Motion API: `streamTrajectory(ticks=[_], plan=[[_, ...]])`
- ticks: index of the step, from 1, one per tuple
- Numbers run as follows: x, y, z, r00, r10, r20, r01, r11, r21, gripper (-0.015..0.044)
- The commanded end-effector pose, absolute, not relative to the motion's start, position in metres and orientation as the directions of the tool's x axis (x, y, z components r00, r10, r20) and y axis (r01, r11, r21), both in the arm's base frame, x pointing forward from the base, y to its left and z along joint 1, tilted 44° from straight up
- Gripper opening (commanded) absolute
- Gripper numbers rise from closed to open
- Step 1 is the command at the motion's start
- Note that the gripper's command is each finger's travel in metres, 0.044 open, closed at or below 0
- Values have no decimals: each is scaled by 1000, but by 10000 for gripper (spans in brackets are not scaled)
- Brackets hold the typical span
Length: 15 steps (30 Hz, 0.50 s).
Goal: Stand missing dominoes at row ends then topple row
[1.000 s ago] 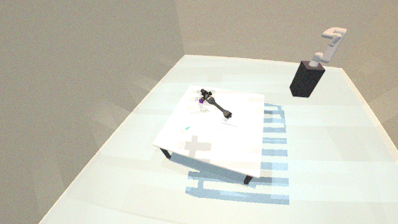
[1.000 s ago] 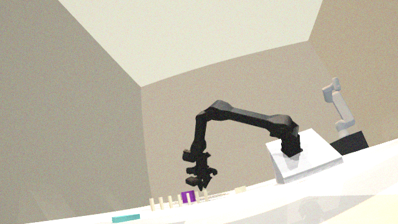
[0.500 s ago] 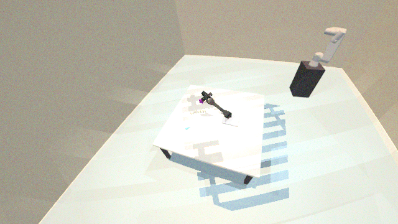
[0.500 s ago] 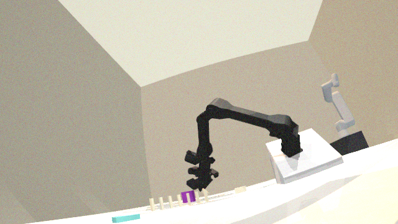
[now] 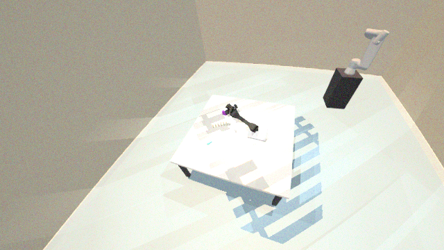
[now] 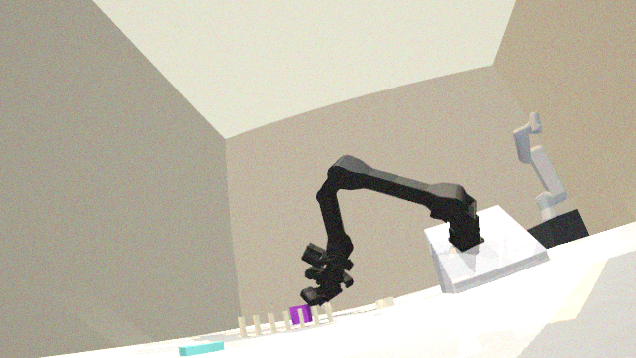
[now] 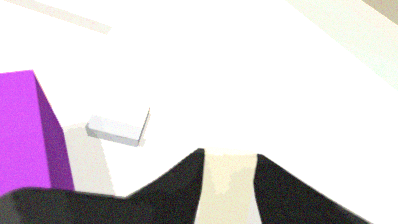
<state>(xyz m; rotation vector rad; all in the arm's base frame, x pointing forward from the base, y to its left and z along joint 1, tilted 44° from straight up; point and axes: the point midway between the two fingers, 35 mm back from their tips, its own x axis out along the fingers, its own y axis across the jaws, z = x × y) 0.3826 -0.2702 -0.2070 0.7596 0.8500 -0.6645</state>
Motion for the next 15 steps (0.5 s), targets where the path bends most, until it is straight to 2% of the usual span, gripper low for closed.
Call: streamTrajectory(ticks=[1, 15], plan=[[380, -265, -203, 523, -258, -812, 772, 548, 323, 107], [368, -252, -183, 601, -394, -695, 773, 510, 378, 107]])
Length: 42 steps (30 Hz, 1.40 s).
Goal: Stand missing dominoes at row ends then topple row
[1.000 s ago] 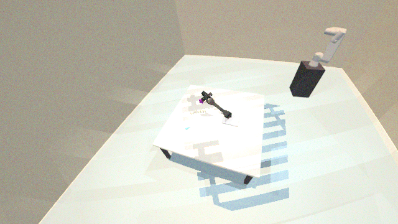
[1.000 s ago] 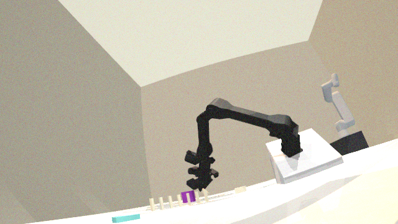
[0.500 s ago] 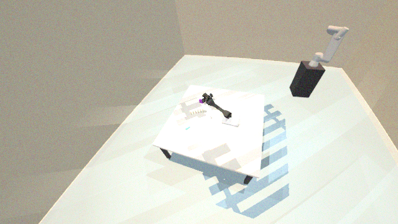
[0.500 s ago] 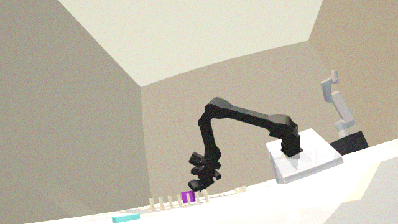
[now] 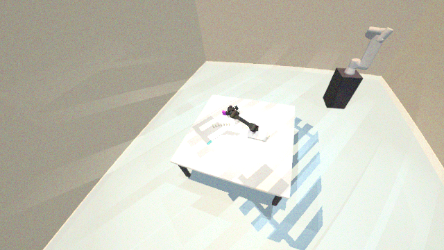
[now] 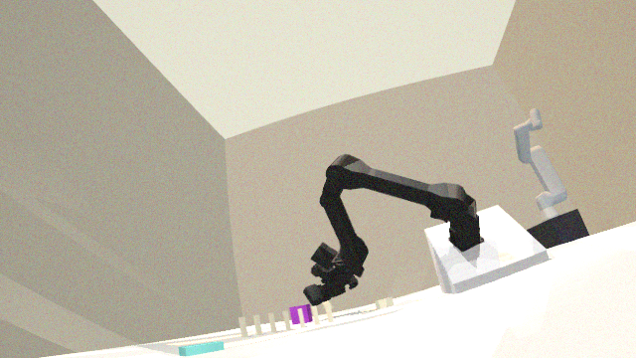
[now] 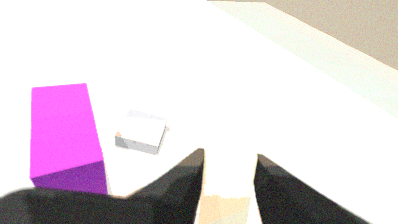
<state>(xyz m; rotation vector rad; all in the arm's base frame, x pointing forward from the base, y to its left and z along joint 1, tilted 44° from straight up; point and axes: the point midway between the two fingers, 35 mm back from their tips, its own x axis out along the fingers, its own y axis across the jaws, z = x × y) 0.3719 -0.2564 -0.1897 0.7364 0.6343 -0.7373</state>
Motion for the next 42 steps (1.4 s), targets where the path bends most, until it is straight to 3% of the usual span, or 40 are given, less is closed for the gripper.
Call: streamTrajectory(ticks=[1, 25, 42], plan=[[367, -250, -181, 606, -403, -686, 772, 507, 383, 107], [332, -222, -114, 695, -575, -432, 710, 450, 542, 107], [331, -221, -112, 696, -578, -425, 707, 448, 547, 107]])
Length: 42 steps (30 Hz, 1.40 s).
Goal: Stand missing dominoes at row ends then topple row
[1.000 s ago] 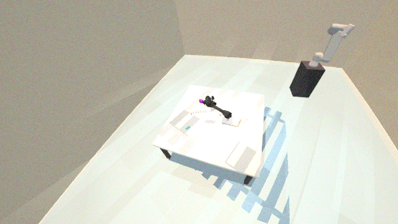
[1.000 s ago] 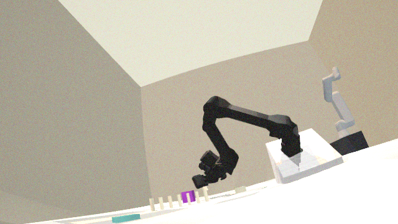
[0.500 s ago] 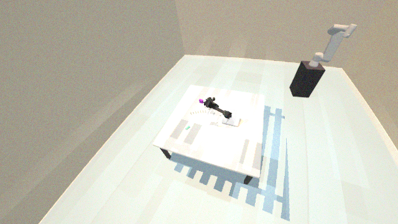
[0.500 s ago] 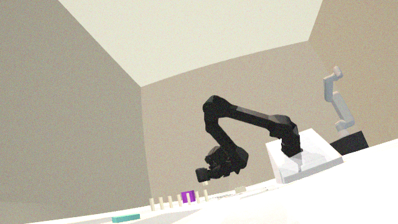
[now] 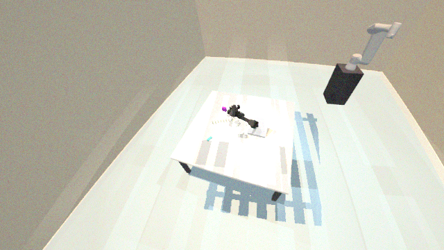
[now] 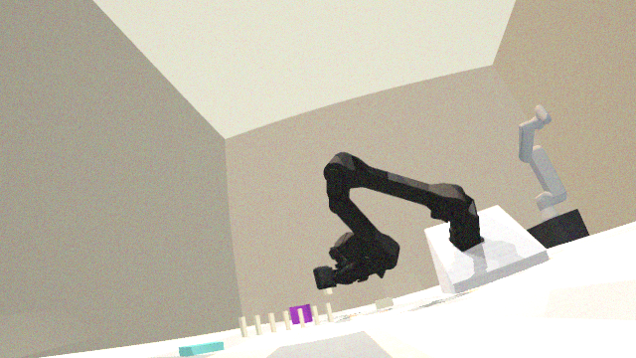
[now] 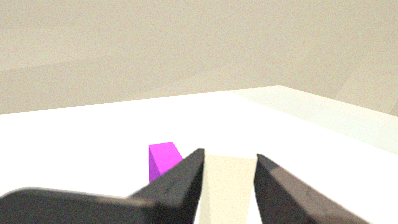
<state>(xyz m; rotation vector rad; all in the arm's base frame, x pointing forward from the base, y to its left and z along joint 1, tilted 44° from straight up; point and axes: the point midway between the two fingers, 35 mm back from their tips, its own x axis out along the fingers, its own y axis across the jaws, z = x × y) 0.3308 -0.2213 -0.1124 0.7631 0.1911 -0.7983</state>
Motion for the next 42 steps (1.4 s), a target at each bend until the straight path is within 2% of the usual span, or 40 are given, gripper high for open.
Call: streamTrajectory(ticks=[1, 17, 31, 42], plan=[[331, -221, -112, 696, -578, -425, 707, 448, 547, 107], [346, -175, -164, 668, -576, -471, 737, 422, 528, 107], [346, -175, -165, 668, -576, -472, 737, 422, 528, 107], [346, -175, -165, 668, -576, -472, 737, 422, 528, 396]])
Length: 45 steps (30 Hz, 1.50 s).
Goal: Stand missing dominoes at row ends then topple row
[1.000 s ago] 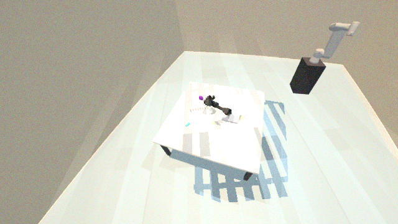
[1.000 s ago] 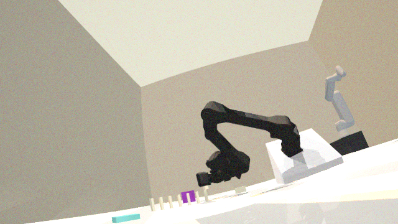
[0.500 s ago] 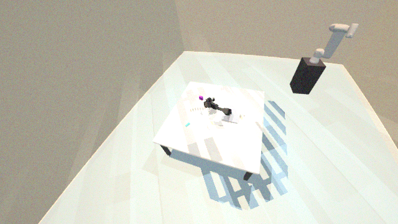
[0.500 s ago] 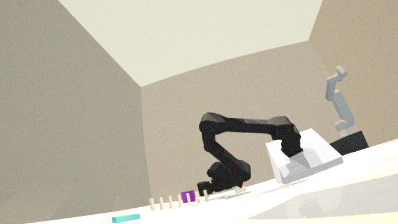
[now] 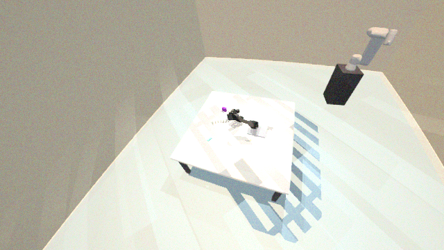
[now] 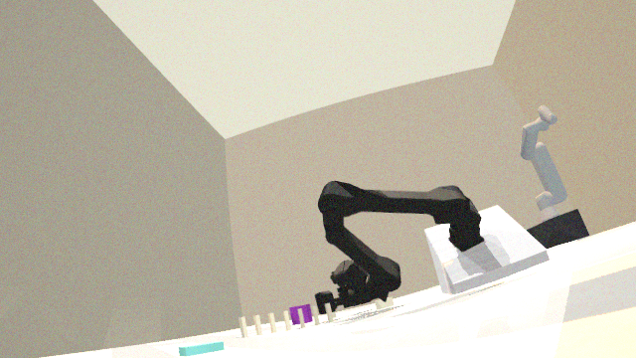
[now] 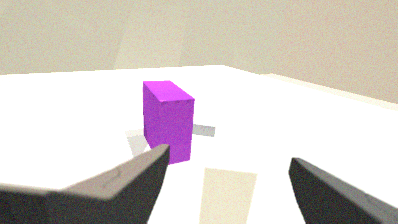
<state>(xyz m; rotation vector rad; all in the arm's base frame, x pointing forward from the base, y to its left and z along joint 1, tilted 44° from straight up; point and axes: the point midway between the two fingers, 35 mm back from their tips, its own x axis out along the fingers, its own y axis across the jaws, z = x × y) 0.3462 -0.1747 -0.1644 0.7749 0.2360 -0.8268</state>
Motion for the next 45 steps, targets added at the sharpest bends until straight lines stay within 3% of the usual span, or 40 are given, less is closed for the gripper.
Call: streamTrajectory(ticks=[1, 15, 23, 34, 45], plan=[[346, -175, -165, 668, -576, -472, 737, 422, 528, 422], [340, -212, -130, 665, -571, -481, 741, 429, 516, 440], [356, -258, -159, 563, -485, -669, 818, 440, 370, 440], [367, -290, -187, 389, -153, -908, 825, 497, 270, 440], [374, -292, -178, 304, 136, -943, 773, 544, 327, 440]])
